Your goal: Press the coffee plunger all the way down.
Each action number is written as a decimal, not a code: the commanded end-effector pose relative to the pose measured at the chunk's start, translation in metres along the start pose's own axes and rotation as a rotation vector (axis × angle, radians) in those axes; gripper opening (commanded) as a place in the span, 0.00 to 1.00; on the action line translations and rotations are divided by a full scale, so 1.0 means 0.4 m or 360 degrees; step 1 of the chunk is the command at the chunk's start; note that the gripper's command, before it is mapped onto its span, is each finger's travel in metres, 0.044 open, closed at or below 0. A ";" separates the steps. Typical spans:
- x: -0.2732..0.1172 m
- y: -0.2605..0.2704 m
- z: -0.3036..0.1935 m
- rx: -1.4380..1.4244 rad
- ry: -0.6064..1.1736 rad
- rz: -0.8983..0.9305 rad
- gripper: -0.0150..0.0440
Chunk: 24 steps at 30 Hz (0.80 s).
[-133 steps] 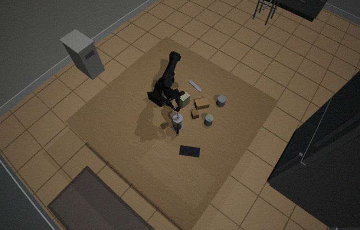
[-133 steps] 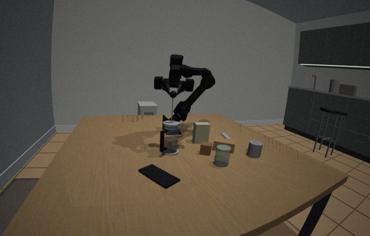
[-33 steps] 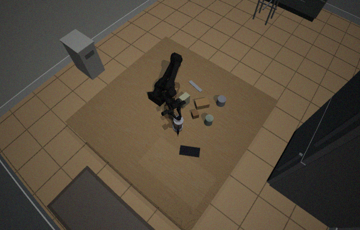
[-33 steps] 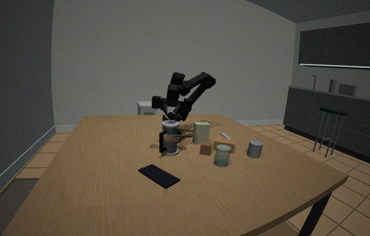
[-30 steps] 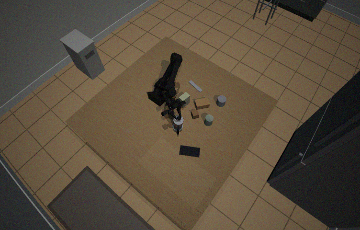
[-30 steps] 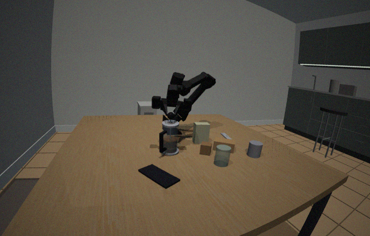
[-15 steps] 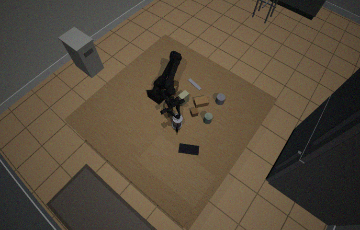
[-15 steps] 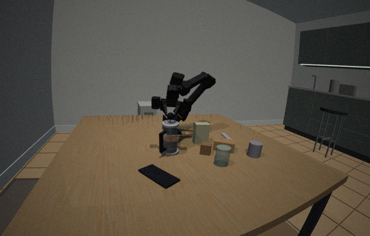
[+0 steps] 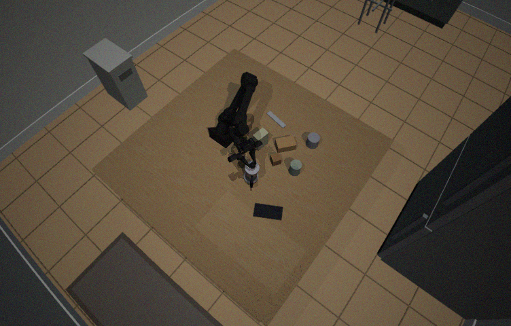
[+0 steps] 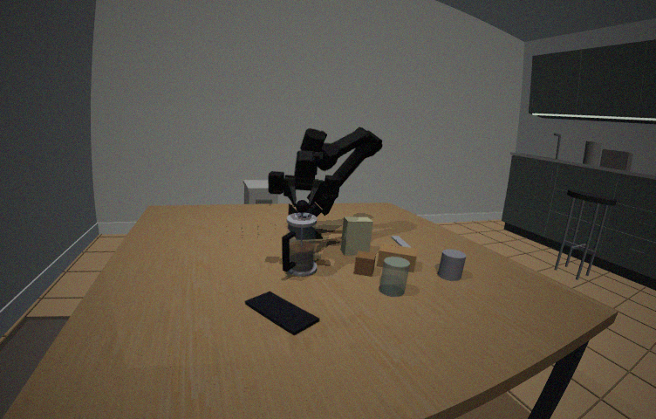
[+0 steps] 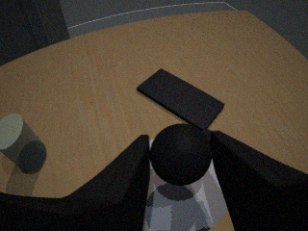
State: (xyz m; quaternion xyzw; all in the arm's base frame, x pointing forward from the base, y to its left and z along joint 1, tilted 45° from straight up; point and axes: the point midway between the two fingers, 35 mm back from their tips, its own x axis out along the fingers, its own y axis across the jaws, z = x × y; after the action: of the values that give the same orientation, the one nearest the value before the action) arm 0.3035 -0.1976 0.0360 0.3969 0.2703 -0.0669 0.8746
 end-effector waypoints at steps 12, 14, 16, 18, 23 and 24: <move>0.000 0.000 0.000 0.0000 0.0001 -0.0001 1.00; 0.000 0.000 0.000 0.0000 0.0001 -0.0001 1.00; -0.003 0.000 0.004 0.0000 0.0002 -0.0001 1.00; -0.017 -0.002 0.023 0.0001 0.0008 -0.0003 1.00; -0.107 0.004 0.111 0.0011 0.0028 0.0000 1.00; -0.128 0.008 0.128 0.0013 0.0030 0.0002 1.00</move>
State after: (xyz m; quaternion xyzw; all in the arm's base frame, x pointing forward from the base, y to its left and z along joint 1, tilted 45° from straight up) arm 0.2894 -0.2251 0.0650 0.4081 0.2862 -0.0666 0.8644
